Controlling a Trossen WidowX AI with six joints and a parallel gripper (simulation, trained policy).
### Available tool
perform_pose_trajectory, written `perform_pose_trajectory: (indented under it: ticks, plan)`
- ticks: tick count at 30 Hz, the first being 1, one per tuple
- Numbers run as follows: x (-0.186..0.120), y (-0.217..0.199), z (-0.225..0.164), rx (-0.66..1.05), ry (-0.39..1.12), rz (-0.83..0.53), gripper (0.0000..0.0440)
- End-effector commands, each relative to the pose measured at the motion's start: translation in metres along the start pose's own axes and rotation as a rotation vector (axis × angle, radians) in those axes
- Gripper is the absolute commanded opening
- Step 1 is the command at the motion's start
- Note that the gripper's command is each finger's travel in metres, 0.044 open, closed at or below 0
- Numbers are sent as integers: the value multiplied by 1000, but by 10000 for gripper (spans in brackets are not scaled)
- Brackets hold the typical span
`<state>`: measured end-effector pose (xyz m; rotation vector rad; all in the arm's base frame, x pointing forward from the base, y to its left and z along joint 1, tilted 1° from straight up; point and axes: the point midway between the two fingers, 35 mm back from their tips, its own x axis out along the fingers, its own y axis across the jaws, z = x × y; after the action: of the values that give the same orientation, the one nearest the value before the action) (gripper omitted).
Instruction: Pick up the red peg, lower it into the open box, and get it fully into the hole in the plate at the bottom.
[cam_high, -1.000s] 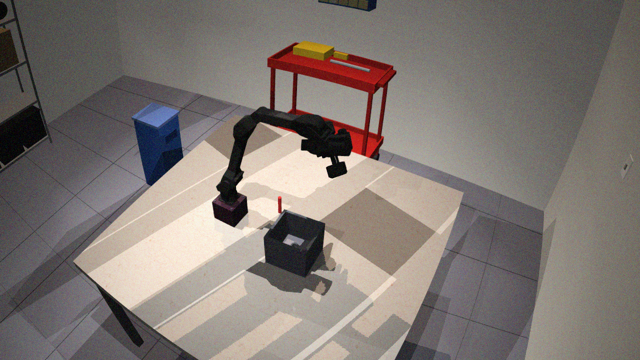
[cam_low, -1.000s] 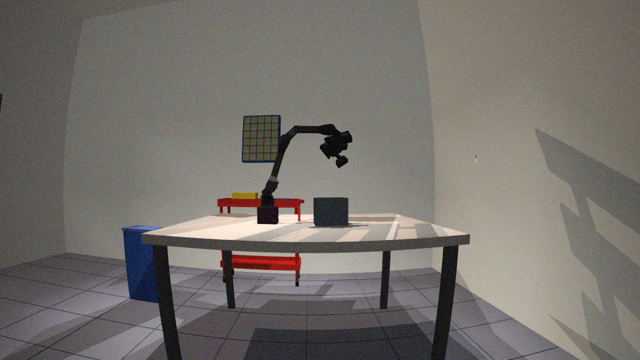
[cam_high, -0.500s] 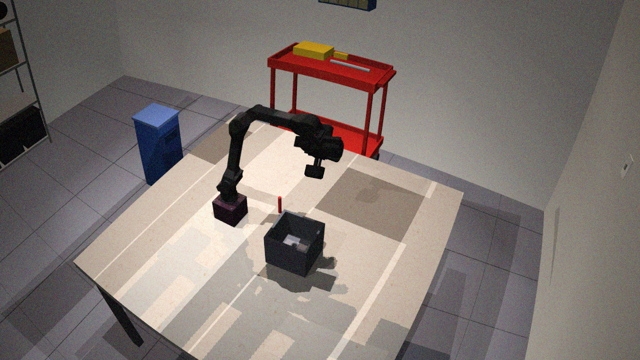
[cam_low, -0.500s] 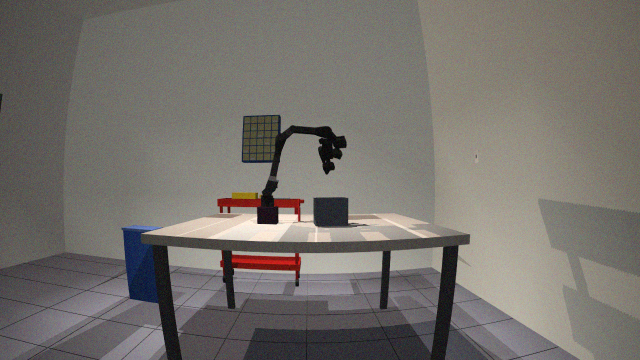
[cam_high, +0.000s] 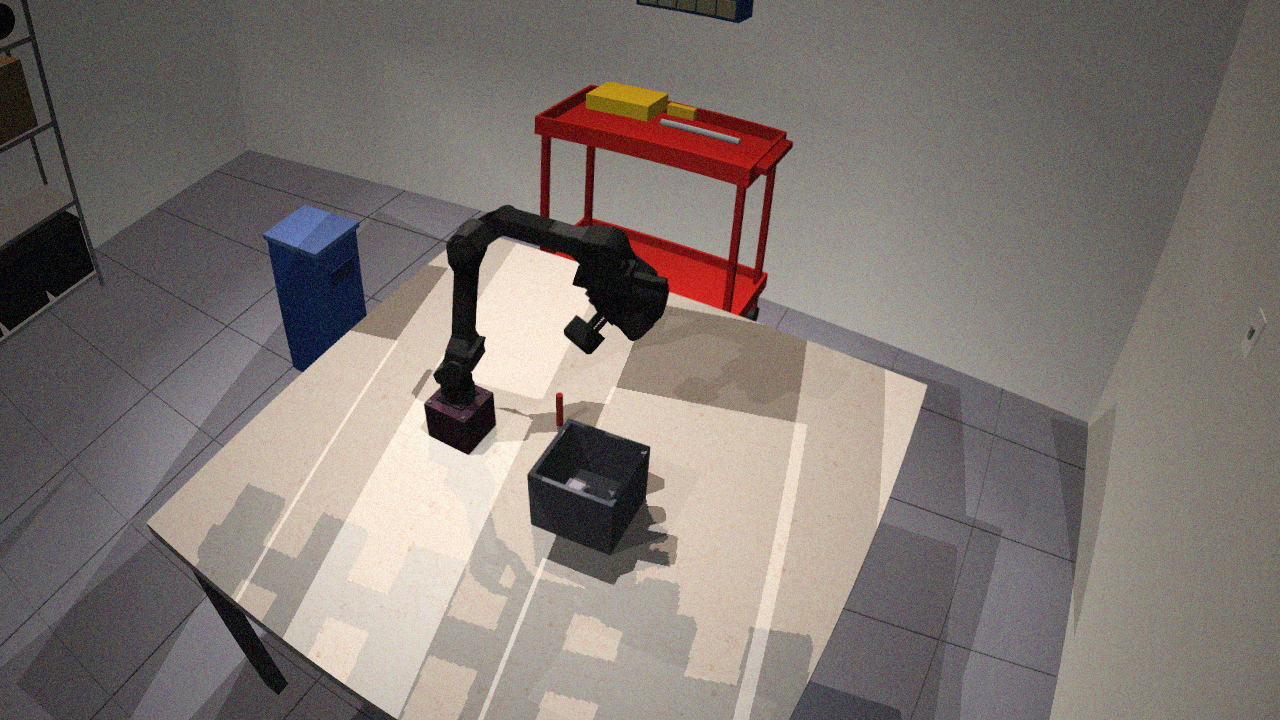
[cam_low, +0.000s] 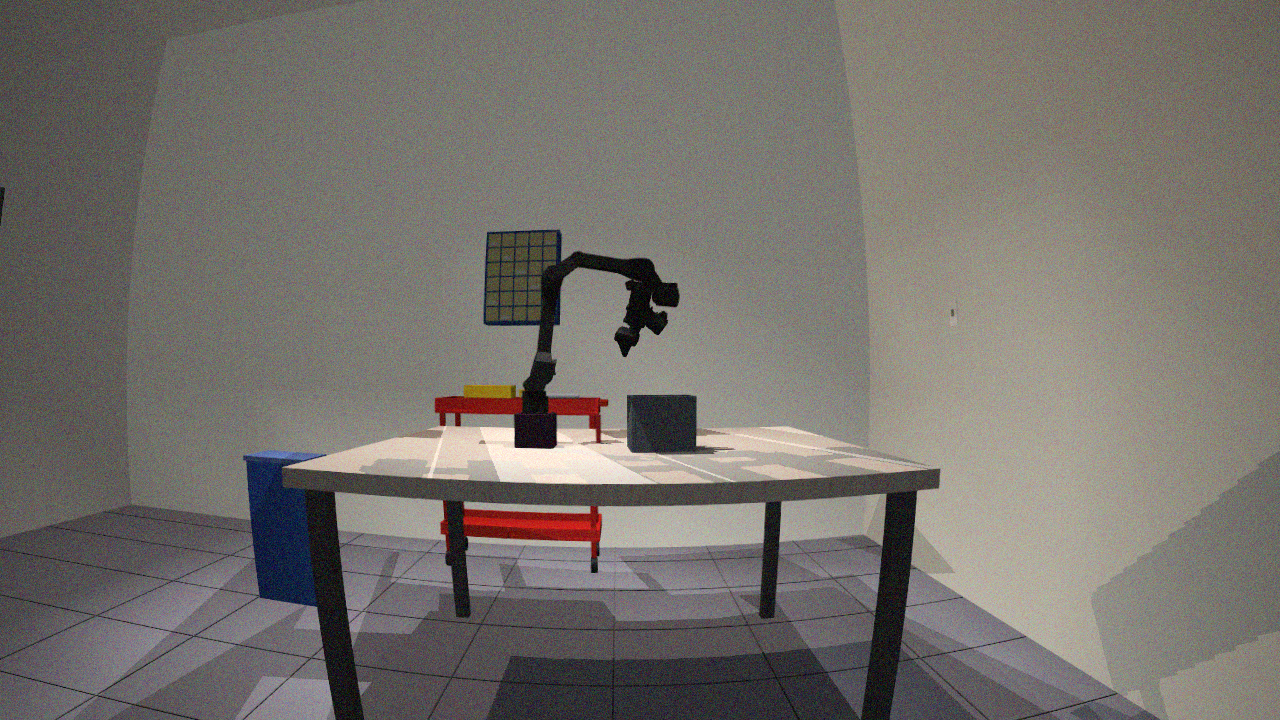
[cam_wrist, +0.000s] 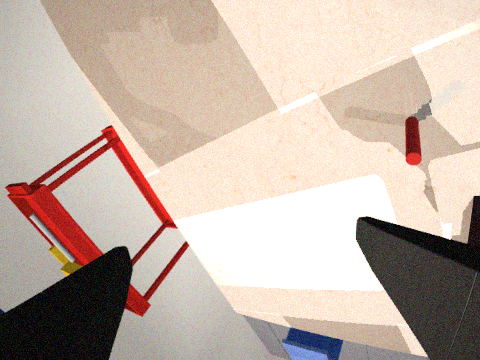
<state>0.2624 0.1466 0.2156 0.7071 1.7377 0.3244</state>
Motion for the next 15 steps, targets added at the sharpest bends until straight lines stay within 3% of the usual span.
perform_pose_trajectory:
  ticks: [1,15]
  plan:
    - [3,-8,-13,97,10,-44,440]
    - [29,-51,-57,519,33,-279,440]
